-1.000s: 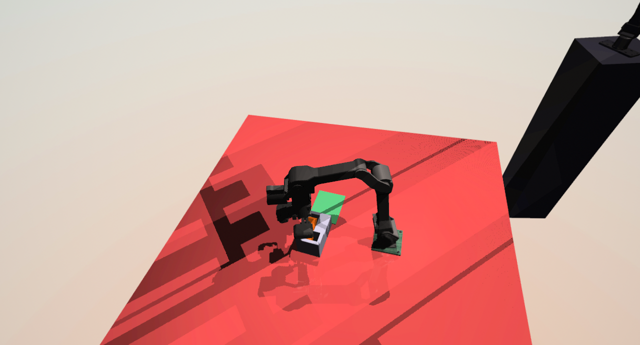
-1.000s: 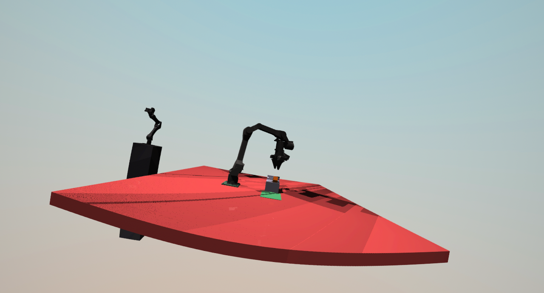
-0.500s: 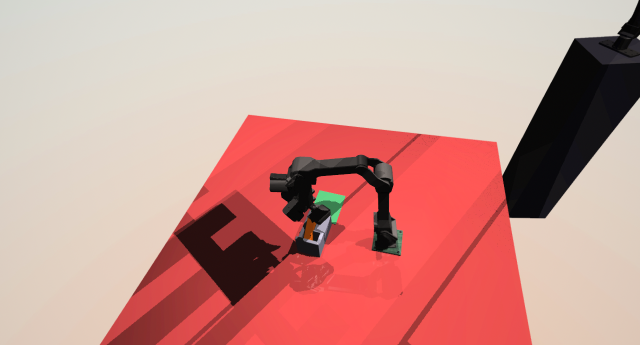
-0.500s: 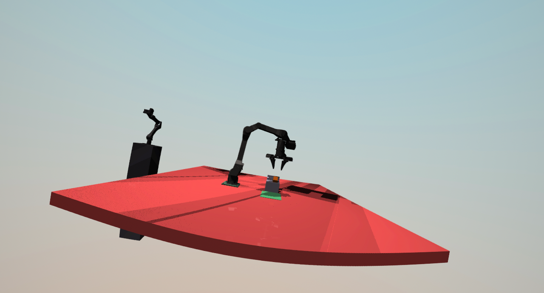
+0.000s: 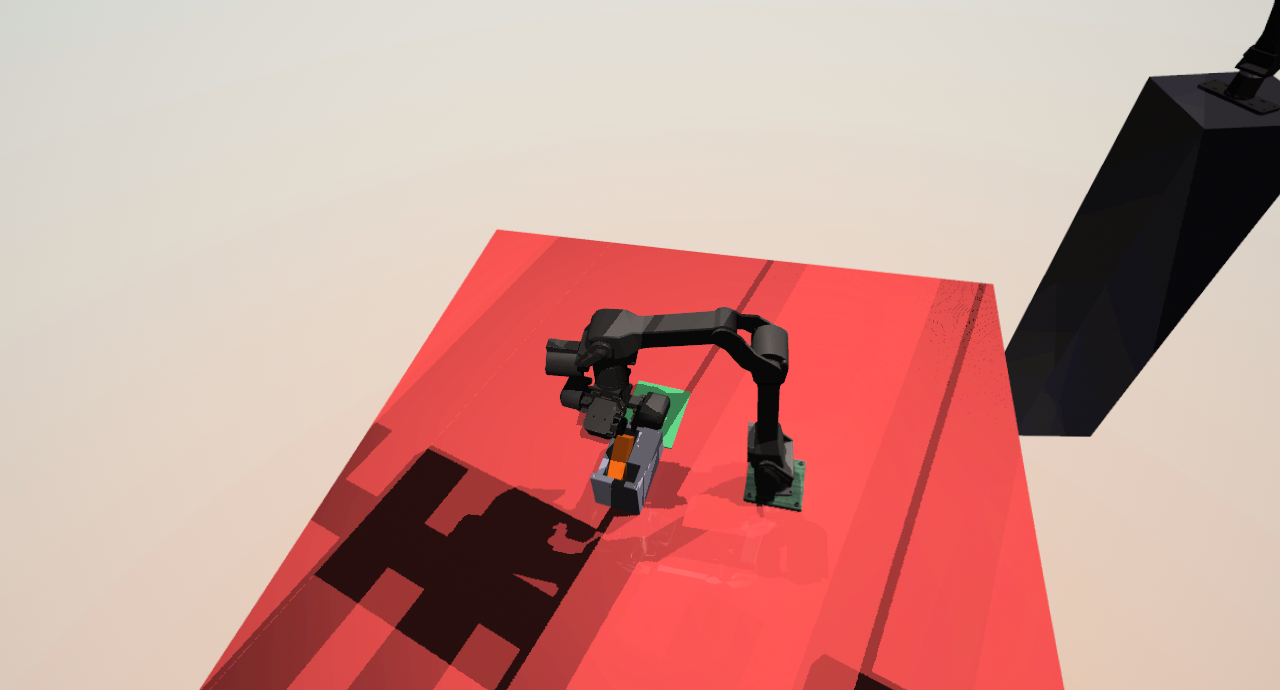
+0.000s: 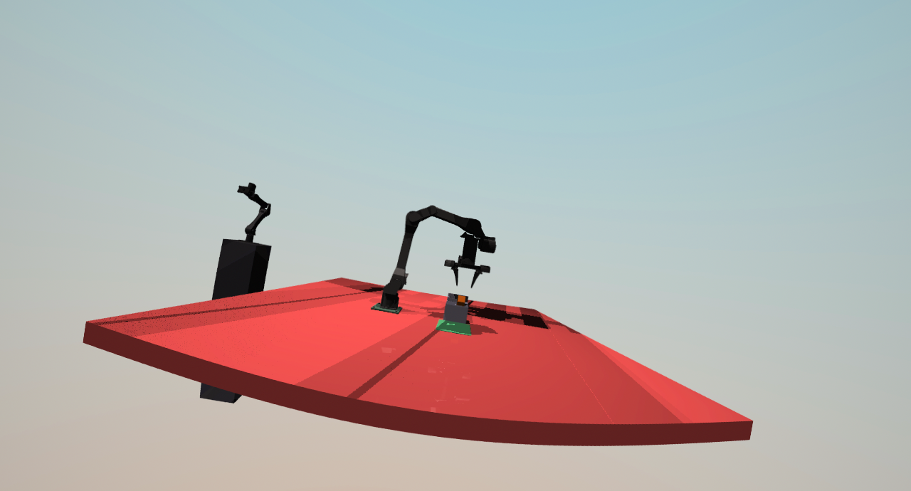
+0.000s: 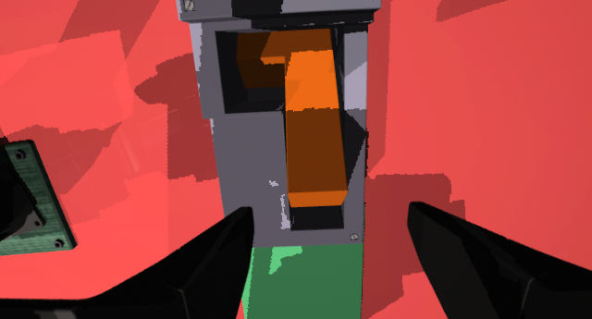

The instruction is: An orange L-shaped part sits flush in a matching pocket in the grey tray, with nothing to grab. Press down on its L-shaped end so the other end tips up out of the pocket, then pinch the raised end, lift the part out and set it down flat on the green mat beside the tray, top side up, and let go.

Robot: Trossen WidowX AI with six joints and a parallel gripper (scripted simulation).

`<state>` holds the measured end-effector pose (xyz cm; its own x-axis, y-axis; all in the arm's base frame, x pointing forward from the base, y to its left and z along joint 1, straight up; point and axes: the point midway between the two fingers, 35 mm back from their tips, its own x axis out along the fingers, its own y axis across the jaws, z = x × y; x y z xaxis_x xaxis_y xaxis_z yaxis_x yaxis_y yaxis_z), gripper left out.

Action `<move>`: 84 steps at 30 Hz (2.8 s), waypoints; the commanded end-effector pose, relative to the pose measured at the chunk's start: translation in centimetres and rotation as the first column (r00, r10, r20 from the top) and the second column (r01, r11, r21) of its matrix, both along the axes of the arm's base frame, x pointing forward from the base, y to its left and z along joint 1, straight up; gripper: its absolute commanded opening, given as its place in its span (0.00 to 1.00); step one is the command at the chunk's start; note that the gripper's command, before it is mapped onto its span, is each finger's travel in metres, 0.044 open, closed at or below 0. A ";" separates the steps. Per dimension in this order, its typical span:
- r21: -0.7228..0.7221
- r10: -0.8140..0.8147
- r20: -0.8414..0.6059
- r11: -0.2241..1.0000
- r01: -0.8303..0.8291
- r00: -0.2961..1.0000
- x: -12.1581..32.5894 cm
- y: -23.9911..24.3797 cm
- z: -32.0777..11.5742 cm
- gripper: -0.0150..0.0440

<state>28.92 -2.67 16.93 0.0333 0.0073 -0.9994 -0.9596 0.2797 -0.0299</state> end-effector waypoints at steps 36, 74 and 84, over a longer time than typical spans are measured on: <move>-0.004 0.012 -0.006 1.000 -0.012 1.000 0.0 -0.1 -6.8 0.73; -0.003 0.010 -0.006 1.000 -0.010 1.000 0.0 0.0 -4.6 0.25; -0.003 0.011 -0.006 1.000 -0.011 1.000 0.0 -0.1 -3.1 0.25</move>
<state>28.74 -2.83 13.17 0.0197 -0.0016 -0.9998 -0.9613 0.2747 -0.0194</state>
